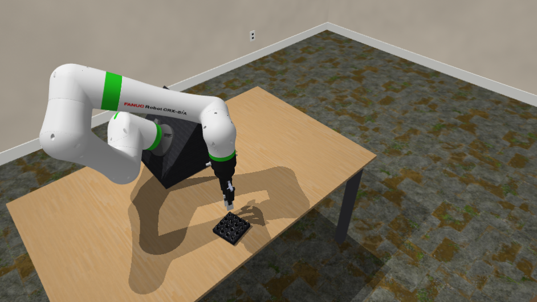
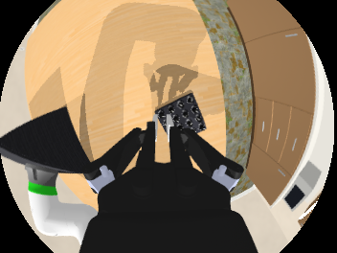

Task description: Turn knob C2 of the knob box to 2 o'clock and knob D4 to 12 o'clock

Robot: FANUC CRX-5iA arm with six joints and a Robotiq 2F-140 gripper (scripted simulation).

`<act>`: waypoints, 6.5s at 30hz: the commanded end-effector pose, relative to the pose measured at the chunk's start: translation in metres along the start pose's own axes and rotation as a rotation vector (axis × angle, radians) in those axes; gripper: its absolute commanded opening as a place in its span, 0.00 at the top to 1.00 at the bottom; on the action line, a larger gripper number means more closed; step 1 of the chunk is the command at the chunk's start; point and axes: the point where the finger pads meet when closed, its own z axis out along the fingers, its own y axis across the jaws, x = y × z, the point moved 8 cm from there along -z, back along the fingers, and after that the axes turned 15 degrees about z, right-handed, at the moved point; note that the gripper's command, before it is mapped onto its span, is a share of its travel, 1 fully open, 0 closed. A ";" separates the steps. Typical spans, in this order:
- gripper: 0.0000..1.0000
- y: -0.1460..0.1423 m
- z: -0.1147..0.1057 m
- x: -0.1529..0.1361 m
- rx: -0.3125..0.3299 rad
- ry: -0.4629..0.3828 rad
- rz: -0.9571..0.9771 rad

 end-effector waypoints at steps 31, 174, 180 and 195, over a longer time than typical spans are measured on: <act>0.88 0.001 -0.008 0.000 0.008 0.005 -1.116; 0.88 0.001 0.031 0.000 0.007 0.009 -1.767; 0.88 0.001 0.031 0.000 0.007 0.009 -1.767; 0.88 0.001 0.031 0.000 0.007 0.009 -1.767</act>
